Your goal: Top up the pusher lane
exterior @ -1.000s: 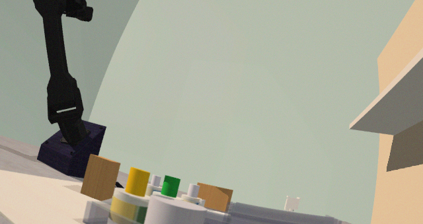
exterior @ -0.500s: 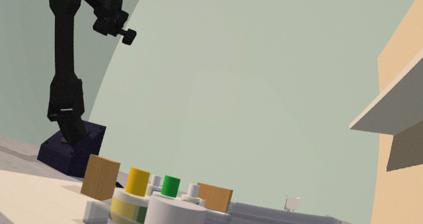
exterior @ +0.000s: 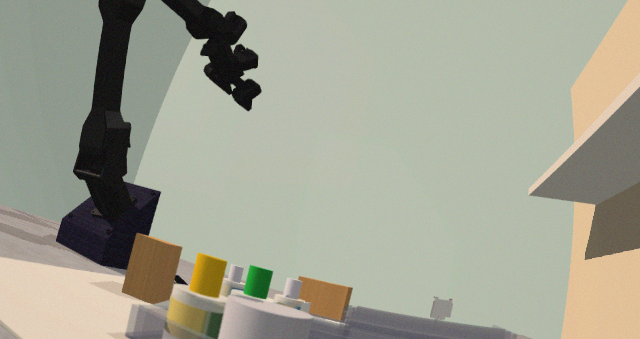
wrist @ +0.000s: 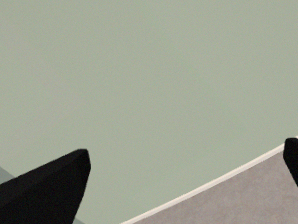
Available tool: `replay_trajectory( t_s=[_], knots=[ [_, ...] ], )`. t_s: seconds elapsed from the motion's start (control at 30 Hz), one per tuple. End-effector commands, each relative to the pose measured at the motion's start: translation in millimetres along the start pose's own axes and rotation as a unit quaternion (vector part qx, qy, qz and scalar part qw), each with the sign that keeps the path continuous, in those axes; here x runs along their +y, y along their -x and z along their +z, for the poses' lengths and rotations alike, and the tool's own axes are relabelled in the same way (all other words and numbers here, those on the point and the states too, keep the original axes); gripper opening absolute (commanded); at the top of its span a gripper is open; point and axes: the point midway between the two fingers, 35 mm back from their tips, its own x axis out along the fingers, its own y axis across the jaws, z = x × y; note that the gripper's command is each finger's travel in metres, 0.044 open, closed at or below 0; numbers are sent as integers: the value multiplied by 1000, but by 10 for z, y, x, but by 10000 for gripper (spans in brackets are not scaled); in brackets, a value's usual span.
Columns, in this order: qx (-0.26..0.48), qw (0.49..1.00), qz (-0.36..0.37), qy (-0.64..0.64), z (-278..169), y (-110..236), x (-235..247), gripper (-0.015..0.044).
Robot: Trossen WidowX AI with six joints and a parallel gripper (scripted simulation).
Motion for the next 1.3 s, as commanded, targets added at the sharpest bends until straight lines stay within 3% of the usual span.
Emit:
replay_trajectory(
  t_s=[0.0,0.4,0.8,1.17,1.27],
  knots=[
    [30,992,-97,-78,-83,-65,-760,440],
    [121,894,-337,-269,-678,267,-2557,440],
    [266,692,-539,-400,-1839,1208,-3765,440],
    [280,673,-551,-406,-1954,1362,-3884,440],
    [280,673,-552,-406,-2214,1290,-4047,440]
  ],
)
